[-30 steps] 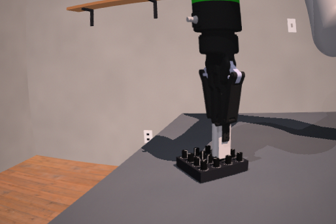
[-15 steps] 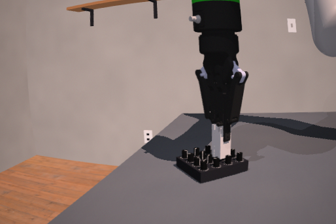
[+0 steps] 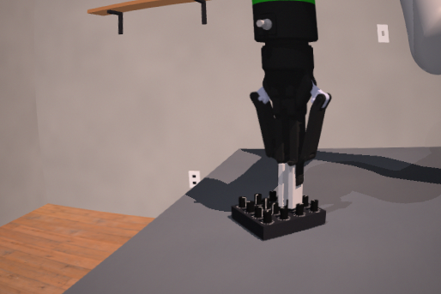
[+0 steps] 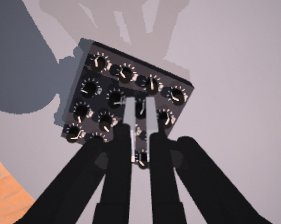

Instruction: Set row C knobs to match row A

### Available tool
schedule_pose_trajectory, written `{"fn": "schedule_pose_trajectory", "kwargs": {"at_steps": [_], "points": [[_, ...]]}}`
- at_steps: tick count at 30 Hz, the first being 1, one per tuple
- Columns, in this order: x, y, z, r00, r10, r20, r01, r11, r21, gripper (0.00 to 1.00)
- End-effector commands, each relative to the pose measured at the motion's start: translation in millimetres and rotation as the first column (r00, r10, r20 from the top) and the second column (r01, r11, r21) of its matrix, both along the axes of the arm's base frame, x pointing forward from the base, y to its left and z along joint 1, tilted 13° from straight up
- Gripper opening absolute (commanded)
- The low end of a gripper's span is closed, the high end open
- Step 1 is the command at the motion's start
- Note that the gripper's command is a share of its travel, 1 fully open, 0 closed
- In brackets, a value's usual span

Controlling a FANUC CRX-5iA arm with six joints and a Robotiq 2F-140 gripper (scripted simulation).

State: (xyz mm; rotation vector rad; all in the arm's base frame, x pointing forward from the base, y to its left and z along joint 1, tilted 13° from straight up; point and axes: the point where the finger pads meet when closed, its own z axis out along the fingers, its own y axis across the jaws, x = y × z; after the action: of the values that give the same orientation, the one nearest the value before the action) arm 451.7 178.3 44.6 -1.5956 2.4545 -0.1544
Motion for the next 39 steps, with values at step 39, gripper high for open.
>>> {"fn": "schedule_pose_trajectory", "kwargs": {"at_steps": [39], "points": [[0.1,0.1,0.2,0.637,0.768,-0.065,-0.764,0.618,-0.186,0.05]]}}
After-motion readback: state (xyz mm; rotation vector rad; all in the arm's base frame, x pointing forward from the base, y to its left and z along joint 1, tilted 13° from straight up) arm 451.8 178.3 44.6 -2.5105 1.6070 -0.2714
